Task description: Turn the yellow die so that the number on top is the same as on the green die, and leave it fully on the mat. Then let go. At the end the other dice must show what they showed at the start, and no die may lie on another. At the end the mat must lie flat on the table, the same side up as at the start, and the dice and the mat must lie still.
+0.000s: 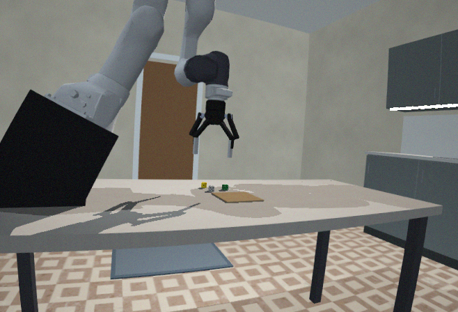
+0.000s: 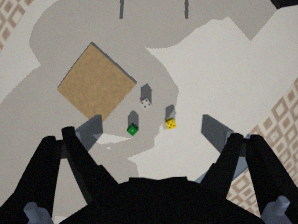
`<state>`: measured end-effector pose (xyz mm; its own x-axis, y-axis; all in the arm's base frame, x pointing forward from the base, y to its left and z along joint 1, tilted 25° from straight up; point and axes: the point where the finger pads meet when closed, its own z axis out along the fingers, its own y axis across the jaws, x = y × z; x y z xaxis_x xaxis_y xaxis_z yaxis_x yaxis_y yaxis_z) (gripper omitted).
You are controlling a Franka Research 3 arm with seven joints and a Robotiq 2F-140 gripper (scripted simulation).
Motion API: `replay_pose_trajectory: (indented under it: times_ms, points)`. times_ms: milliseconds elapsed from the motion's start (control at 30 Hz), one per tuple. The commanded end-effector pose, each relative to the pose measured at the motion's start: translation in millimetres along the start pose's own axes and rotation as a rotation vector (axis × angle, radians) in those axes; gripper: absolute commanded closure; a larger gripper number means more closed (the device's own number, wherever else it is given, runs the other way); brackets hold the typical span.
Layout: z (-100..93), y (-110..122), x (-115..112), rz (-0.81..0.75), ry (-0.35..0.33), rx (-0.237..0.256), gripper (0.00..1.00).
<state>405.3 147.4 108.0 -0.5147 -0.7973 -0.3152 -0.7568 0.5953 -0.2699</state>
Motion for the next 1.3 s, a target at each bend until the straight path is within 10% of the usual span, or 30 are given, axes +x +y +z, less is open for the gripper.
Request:
replay_pose_trajectory:
  times_ms: [0, 1267]
  points:
    - [8.0, -3.8, -3.6, 0.016, -0.013, 0.009, 0.0]
    - [58.1, -8.2, -2.6, 0.015, -0.011, 0.01, 0.0]
